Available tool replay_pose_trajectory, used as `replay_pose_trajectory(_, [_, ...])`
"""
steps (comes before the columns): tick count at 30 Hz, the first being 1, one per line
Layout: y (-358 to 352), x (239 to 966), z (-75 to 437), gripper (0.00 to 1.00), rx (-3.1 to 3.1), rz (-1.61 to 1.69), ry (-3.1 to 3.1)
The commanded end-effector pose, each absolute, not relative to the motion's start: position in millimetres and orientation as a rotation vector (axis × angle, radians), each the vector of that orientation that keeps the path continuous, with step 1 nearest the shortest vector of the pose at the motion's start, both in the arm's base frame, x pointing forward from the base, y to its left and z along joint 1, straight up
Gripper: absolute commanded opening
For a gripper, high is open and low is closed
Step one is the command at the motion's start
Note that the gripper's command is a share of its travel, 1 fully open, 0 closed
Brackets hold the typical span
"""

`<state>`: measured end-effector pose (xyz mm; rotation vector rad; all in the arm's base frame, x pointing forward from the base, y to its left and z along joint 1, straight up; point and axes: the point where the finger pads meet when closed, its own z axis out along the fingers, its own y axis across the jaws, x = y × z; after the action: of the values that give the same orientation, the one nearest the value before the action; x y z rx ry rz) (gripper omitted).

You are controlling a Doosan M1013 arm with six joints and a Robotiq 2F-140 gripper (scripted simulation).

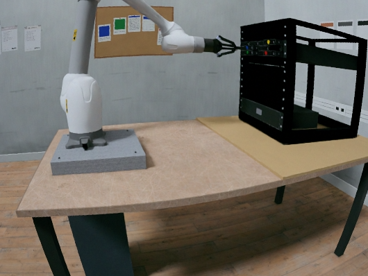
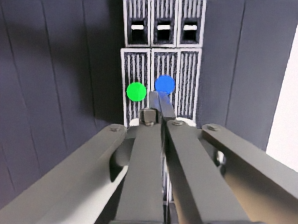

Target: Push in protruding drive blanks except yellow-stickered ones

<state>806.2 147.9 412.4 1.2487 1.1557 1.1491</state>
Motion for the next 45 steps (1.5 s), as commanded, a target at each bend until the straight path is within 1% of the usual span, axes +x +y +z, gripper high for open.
replay_pose_trajectory(1, [150,809,414,0.10,1.246,1.150,1.152])
replay_pose_trajectory(34, [149,809,414,0.10,1.246,1.150,1.152])
replay_pose_trajectory(45, [137,807,413,0.10,1.246,1.150,1.152])
